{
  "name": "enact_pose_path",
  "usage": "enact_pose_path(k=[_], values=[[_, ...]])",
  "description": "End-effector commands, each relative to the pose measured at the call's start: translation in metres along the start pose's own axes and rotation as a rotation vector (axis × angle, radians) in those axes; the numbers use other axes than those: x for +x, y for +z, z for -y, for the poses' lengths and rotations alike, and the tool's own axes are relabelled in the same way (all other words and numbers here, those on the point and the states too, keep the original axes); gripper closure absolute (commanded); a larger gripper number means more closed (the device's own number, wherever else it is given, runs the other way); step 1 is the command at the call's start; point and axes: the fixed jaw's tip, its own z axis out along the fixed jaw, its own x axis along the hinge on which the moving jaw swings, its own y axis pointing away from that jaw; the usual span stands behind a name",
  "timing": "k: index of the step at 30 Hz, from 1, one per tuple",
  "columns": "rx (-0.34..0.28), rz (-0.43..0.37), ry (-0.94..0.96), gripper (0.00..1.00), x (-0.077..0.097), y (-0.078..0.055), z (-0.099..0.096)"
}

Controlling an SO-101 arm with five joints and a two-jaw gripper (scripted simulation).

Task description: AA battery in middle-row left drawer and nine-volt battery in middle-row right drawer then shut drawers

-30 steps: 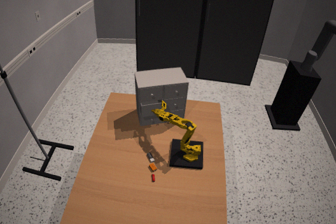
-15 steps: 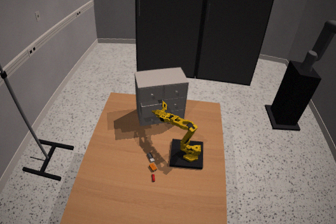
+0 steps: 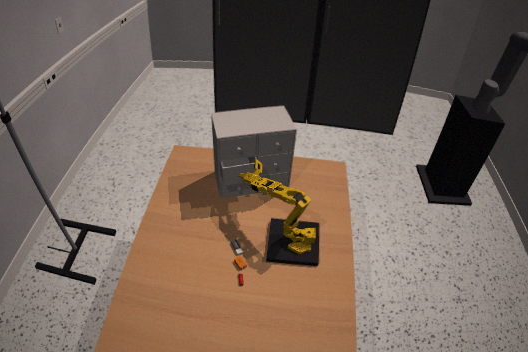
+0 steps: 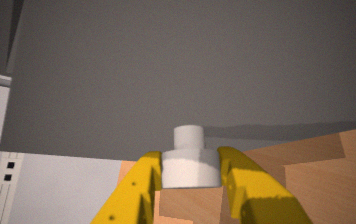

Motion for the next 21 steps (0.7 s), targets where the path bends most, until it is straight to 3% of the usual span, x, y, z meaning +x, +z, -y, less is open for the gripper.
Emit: enact_pose_path(k=[1,21], values=[[-0.024,-0.024,-0.007,1.00,0.0083,-0.0035,-0.0055],[-0.033,-0.039,-0.014,1.00,0.0144,-0.0118,-0.0057]])
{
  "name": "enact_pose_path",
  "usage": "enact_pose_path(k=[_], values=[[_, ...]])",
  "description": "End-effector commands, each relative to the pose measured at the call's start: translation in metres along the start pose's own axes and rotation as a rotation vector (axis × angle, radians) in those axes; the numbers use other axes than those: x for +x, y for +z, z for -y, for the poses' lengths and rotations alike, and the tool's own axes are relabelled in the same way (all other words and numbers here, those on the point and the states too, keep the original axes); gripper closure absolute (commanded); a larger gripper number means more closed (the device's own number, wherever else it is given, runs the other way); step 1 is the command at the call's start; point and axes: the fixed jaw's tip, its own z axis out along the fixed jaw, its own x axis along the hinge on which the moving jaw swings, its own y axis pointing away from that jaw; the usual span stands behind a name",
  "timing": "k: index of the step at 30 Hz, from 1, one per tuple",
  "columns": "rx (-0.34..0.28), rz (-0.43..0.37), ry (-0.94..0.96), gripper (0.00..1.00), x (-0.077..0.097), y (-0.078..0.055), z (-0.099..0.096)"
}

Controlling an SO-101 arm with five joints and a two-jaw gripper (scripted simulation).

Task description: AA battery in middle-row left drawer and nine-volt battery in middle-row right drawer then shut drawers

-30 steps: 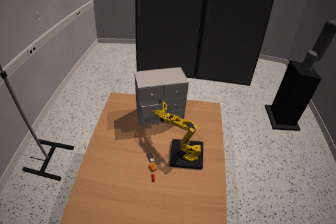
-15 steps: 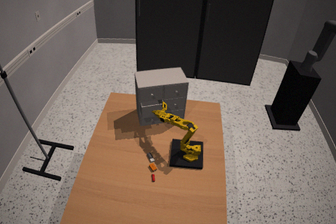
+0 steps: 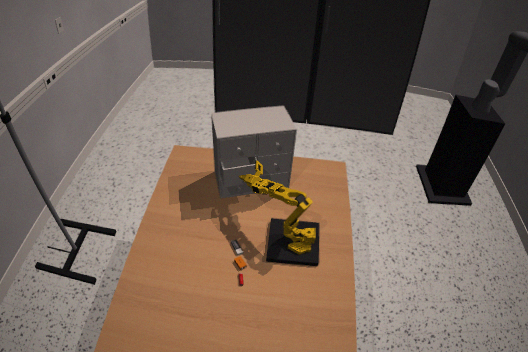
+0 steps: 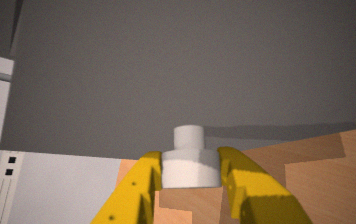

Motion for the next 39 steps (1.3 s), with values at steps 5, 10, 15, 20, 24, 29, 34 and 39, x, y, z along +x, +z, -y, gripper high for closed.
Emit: enact_pose_path(k=[5,10,15,20,24,29,34,39], values=[[-0.026,-0.029,-0.009,1.00,0.0098,-0.0051,-0.0062],[-0.026,-0.029,-0.009,1.00,0.0098,-0.0051,-0.0062],[-0.026,-0.029,-0.009,1.00,0.0098,-0.0051,-0.0062],[-0.029,-0.033,-0.011,1.00,0.0113,-0.0071,-0.0063],[-0.031,-0.037,-0.013,1.00,0.0129,-0.0092,-0.0064],[-0.034,-0.042,-0.015,1.00,0.0148,-0.0117,-0.0065],[-0.036,-0.045,-0.016,1.00,0.0160,-0.0133,-0.0065],[-0.037,-0.046,-0.017,1.00,0.0163,-0.0137,-0.0065]])
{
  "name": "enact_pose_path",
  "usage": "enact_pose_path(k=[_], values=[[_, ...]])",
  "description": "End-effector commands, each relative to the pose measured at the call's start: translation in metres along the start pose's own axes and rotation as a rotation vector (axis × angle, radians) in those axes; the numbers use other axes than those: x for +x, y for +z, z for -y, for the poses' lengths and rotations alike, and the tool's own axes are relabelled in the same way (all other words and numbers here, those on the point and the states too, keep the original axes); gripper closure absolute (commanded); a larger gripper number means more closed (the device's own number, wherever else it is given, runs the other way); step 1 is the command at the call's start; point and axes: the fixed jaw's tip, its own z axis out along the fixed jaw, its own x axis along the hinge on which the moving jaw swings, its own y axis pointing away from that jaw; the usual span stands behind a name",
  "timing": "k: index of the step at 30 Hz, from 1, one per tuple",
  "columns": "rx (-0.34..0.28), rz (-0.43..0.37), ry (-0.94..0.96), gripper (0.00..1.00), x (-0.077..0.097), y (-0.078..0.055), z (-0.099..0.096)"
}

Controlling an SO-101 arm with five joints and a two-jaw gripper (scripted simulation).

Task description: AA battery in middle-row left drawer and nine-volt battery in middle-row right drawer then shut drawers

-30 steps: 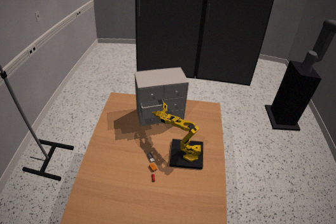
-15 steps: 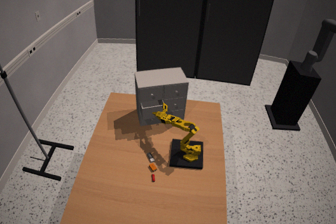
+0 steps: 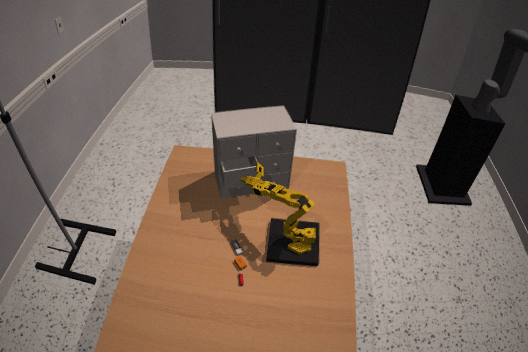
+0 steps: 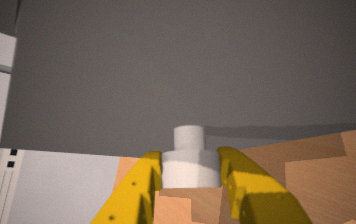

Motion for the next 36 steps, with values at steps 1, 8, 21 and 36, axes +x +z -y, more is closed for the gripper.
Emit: enact_pose_path(k=[1,8,21,36], values=[[-0.027,-0.030,-0.010,1.00,0.0093,-0.0042,-0.0070],[-0.027,-0.030,-0.010,1.00,0.0093,-0.0042,-0.0070],[-0.031,-0.036,-0.013,1.00,0.0117,-0.0072,-0.0072],[-0.034,-0.041,-0.015,1.00,0.0133,-0.0092,-0.0073]])
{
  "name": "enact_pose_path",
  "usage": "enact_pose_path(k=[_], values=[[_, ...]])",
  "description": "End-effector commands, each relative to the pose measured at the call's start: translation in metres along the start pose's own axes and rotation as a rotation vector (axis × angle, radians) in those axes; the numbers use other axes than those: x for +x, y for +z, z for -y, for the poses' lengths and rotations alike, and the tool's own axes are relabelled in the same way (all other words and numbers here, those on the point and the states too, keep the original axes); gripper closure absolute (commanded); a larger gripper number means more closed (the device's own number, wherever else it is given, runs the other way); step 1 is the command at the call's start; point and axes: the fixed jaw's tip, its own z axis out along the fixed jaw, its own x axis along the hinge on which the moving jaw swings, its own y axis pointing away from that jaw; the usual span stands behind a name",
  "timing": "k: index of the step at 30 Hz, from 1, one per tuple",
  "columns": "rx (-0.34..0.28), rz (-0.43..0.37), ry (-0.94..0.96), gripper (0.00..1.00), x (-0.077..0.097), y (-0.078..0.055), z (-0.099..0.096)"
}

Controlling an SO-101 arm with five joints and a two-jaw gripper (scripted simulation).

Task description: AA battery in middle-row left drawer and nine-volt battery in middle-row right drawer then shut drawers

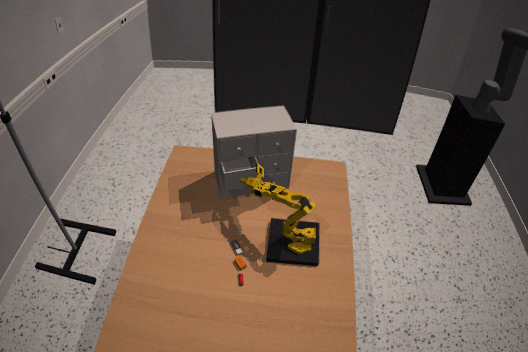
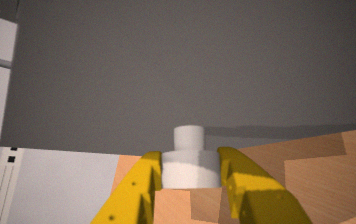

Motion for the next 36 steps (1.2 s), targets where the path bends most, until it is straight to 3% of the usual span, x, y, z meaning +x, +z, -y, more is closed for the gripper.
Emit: enact_pose_path(k=[1,9,36], values=[[-0.029,-0.029,-0.010,1.00,0.0089,-0.0041,-0.0074],[-0.029,-0.029,-0.010,1.00,0.0089,-0.0041,-0.0074],[-0.029,-0.029,-0.010,0.82,0.0089,-0.0041,-0.0074]])
